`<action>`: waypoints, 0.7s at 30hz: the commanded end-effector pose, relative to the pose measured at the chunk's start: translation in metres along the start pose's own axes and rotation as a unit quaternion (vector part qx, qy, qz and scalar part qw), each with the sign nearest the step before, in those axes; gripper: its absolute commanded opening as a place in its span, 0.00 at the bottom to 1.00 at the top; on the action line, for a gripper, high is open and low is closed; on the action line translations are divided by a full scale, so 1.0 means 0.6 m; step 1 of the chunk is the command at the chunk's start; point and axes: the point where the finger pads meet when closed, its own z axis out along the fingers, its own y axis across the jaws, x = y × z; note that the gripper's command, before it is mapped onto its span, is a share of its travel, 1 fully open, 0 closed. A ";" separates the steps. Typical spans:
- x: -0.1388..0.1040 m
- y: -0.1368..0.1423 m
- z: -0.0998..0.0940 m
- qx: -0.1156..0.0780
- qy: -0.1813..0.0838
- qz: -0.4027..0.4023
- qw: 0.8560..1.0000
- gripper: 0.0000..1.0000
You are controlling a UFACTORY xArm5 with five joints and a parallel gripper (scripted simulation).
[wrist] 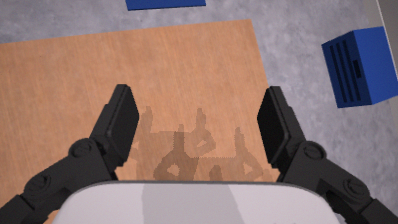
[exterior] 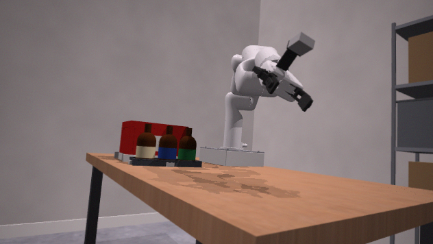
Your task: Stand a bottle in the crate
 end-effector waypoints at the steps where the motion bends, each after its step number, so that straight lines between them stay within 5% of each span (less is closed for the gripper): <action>1: 0.005 0.002 -0.002 -0.001 0.003 0.000 1.000 1.00; 18: 0.005 0.003 -0.002 -0.001 0.002 0.000 1.000 1.00; 21: -0.009 0.032 -0.008 -0.007 -0.009 0.015 1.000 1.00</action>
